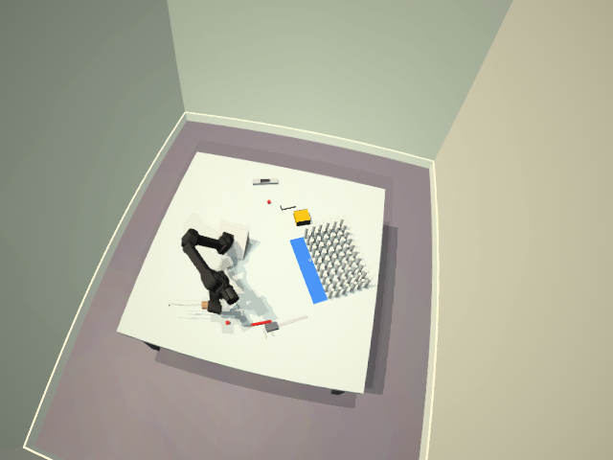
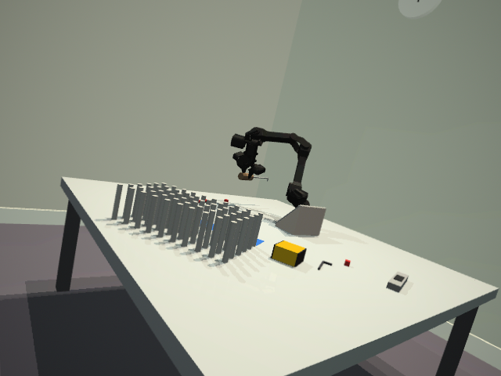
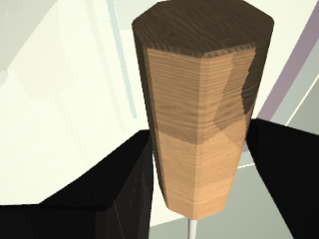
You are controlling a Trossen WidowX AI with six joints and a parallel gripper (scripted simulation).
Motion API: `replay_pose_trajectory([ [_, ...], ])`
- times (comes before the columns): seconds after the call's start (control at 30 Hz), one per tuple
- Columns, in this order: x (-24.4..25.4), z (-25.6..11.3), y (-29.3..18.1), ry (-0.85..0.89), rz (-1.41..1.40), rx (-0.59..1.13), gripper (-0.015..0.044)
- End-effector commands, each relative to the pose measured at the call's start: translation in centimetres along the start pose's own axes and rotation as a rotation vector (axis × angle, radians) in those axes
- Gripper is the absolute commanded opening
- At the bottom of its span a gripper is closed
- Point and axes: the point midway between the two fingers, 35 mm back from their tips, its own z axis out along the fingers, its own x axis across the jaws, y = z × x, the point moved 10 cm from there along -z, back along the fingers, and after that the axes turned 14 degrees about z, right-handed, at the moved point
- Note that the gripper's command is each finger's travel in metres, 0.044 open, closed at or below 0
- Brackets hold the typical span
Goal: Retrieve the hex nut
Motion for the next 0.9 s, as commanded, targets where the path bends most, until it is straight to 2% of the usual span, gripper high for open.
replay_pose_trajectory([
  [0.0,0.2,0.3,0.1,0.002,-0.004,0.003,0.0000],
  [0.87,0.8,1.7,1.2,0.017,-0.001,0.005,0.0000],
])
